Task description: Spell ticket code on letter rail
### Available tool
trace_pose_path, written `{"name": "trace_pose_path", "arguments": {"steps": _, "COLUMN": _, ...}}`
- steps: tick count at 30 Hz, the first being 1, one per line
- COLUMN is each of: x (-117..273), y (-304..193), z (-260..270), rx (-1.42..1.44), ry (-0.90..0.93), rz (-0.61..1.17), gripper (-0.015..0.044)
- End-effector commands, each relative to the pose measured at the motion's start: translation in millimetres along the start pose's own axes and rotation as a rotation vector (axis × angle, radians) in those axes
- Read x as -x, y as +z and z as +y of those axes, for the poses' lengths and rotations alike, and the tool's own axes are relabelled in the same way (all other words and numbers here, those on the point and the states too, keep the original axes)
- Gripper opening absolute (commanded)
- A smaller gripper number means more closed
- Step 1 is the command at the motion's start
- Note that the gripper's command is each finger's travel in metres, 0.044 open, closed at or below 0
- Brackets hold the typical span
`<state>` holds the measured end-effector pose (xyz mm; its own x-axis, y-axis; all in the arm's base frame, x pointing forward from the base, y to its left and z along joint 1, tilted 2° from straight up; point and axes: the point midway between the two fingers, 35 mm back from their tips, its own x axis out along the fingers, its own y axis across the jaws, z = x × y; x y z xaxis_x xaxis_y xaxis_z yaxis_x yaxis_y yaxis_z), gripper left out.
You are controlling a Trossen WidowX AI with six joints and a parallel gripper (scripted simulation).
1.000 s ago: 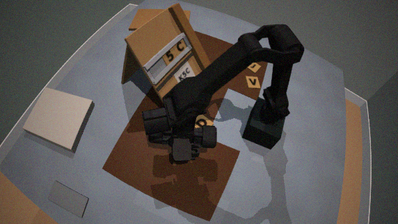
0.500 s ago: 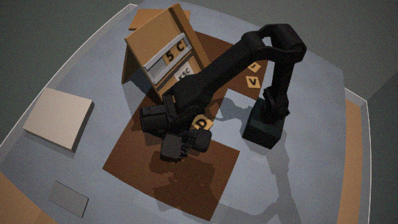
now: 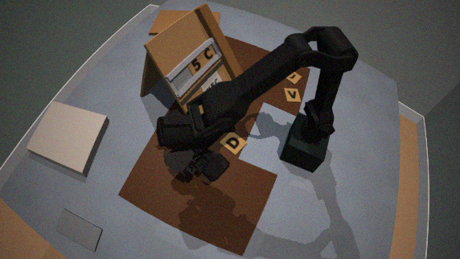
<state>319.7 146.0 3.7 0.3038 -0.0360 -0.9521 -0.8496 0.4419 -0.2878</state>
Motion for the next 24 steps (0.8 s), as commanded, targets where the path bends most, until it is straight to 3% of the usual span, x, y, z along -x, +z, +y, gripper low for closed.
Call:
{"name": "trace_pose_path", "arguments": {"steps": 1, "x": 3.5, "y": 3.4, "z": -10.4, "rx": -0.111, "ry": -0.053, "rz": -0.014, "gripper": 0.0000}}
{"name": "trace_pose_path", "arguments": {"steps": 24, "x": 34.4, "y": 19.5, "z": -69.0, "rx": -0.790, "ry": -0.322, "rz": -0.198, "gripper": 0.0000}}
